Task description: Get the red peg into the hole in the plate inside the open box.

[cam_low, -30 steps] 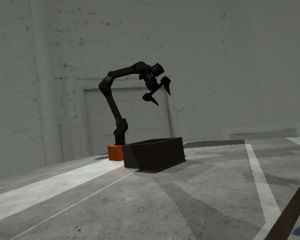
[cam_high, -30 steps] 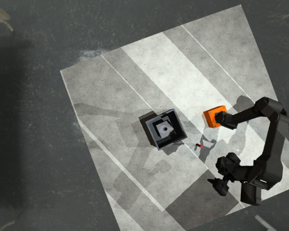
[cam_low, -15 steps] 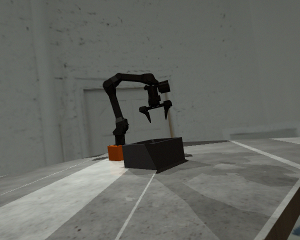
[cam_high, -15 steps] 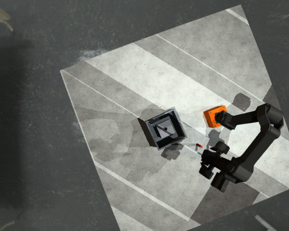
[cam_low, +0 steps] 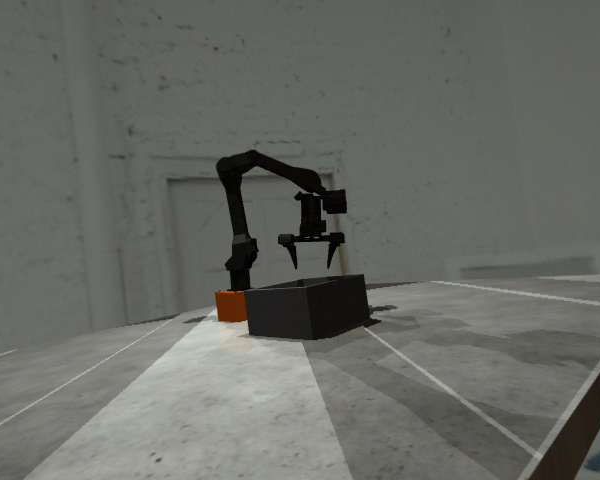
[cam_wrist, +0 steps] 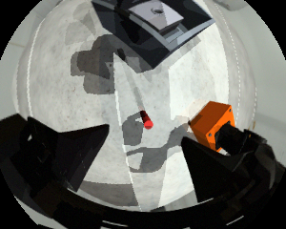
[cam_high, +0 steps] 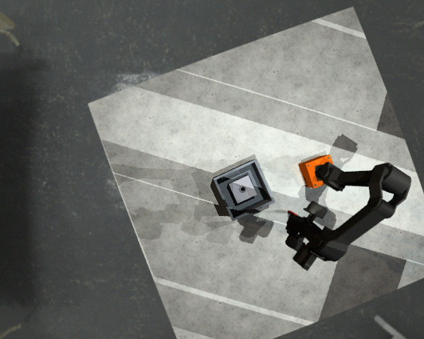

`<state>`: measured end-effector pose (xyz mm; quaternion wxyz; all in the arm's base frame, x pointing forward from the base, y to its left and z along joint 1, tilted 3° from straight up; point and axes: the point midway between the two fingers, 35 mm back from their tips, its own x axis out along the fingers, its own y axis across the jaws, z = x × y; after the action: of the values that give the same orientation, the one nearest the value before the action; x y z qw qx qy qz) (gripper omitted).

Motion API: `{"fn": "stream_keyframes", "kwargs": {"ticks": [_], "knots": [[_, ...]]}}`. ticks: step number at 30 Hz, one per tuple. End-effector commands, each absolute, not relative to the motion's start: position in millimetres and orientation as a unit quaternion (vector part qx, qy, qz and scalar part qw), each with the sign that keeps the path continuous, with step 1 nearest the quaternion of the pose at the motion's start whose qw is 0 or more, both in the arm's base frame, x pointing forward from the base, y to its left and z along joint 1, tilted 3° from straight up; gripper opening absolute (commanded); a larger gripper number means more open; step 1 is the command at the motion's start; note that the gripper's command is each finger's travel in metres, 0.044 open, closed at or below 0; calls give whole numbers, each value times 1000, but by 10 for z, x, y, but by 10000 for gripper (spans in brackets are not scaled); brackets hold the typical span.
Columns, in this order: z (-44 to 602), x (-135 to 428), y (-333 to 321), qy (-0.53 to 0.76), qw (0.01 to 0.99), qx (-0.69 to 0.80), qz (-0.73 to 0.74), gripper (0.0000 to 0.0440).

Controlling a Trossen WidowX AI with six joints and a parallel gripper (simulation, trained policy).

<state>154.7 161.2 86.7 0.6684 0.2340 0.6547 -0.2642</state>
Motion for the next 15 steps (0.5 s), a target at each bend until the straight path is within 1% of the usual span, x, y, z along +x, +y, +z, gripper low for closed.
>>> {"fn": "stream_keyframes", "kwargs": {"ticks": [1,15], "knots": [[720,1524,1597,663,664,221,-267,440],[124,1545,1599,664,670,207,-258,440]]}}
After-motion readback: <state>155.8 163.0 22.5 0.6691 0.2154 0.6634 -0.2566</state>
